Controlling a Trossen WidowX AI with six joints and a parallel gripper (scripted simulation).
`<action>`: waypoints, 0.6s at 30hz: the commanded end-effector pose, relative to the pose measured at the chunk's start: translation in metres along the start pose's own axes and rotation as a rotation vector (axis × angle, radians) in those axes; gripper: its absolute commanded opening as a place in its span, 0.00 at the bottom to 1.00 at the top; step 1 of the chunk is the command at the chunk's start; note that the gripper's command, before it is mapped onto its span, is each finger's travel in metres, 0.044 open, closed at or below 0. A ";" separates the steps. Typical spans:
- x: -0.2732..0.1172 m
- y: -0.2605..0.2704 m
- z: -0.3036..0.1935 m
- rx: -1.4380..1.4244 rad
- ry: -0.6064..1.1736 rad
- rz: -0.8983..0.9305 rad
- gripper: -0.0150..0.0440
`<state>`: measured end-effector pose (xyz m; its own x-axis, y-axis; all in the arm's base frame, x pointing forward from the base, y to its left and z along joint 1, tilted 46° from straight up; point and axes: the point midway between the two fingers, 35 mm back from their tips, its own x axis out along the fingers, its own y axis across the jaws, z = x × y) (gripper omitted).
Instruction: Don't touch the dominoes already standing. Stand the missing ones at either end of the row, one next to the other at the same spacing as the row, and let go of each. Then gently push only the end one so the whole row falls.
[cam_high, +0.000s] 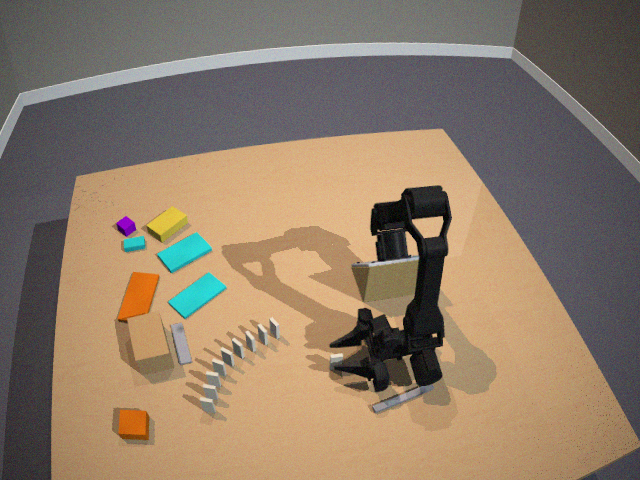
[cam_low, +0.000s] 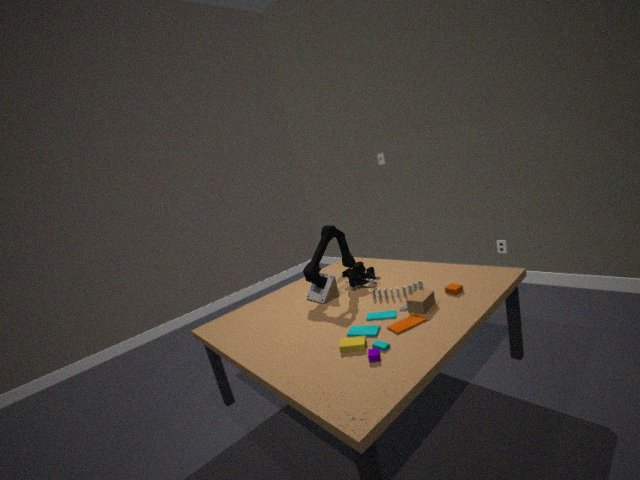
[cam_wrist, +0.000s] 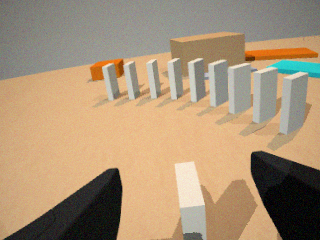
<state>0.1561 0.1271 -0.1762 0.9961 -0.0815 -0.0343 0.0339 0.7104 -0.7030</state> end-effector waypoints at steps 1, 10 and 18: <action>0.000 0.000 0.000 -0.006 -0.004 0.000 0.87; -0.005 0.001 0.050 0.001 0.000 0.000 1.00; 0.006 0.004 0.046 -0.276 0.244 -0.045 1.00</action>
<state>0.1590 0.1570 -0.1456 0.9807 -0.1777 -0.0821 0.0403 0.5940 -0.8034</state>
